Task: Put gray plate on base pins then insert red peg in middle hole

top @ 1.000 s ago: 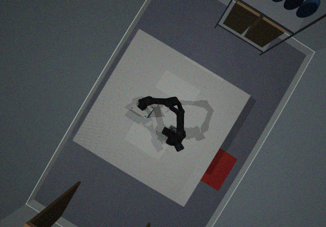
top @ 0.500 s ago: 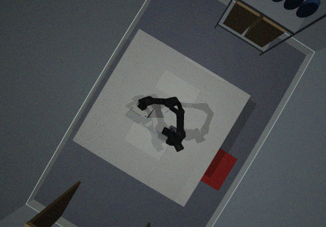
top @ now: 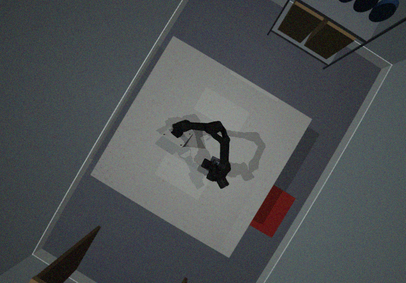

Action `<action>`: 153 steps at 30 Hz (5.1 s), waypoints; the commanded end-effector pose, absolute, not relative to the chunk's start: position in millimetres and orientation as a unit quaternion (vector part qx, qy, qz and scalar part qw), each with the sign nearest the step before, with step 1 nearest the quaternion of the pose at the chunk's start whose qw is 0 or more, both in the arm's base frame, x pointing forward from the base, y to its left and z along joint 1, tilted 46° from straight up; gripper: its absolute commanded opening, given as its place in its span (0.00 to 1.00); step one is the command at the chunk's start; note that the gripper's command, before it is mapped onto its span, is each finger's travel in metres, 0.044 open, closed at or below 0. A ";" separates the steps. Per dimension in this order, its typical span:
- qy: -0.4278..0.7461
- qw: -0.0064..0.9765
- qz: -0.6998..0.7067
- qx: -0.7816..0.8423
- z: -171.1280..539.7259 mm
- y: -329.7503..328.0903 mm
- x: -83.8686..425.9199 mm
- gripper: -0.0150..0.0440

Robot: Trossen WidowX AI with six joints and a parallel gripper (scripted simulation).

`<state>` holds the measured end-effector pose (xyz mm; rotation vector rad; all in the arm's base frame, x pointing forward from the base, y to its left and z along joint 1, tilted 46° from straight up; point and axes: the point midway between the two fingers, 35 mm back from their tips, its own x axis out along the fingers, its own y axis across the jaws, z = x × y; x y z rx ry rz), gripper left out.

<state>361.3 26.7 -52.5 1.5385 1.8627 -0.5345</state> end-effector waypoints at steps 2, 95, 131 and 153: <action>0.711 0.325 -0.205 0.589 -56.4 31.0 360.5 0.25; 0.741 0.438 -0.050 0.507 126.7 98.0 220.6 1.00; 0.741 0.438 -0.049 0.507 84.6 137.8 215.0 1.00; 0.741 0.437 -0.048 0.508 75.6 147.5 212.1 0.47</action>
